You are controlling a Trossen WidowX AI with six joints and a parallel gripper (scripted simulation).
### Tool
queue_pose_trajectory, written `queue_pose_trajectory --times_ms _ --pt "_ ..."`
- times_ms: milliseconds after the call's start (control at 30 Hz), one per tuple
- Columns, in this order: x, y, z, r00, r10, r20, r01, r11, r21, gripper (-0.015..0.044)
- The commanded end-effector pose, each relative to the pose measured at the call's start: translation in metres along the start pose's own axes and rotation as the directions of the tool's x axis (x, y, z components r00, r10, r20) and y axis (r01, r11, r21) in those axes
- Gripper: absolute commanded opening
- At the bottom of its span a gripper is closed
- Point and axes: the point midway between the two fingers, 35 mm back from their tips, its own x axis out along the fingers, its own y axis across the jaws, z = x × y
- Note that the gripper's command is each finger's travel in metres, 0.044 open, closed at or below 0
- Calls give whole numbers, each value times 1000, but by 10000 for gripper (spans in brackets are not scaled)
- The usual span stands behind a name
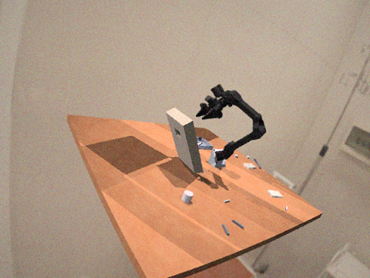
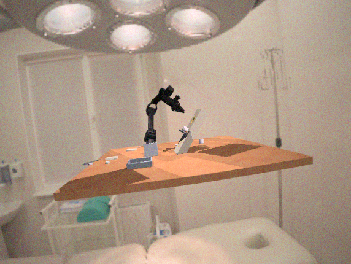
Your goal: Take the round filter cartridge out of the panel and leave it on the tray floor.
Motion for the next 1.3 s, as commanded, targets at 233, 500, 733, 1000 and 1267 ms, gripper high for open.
queue_pose_trajectory --times_ms 233,500,733,1000,1267 --pt "34 -21 -83 945 -60 -322 -25 967 -255 305" --pt "39 -21 -85 945 -62 -322 -24 966 -256 305" --pt "50 -22 -88 945 -63 -322 -22 966 -256 305" --pt "63 -23 -92 945 -63 -321 -23 966 -257 305" --pt "75 -23 -96 945 -61 -321 -25 966 -257 305"
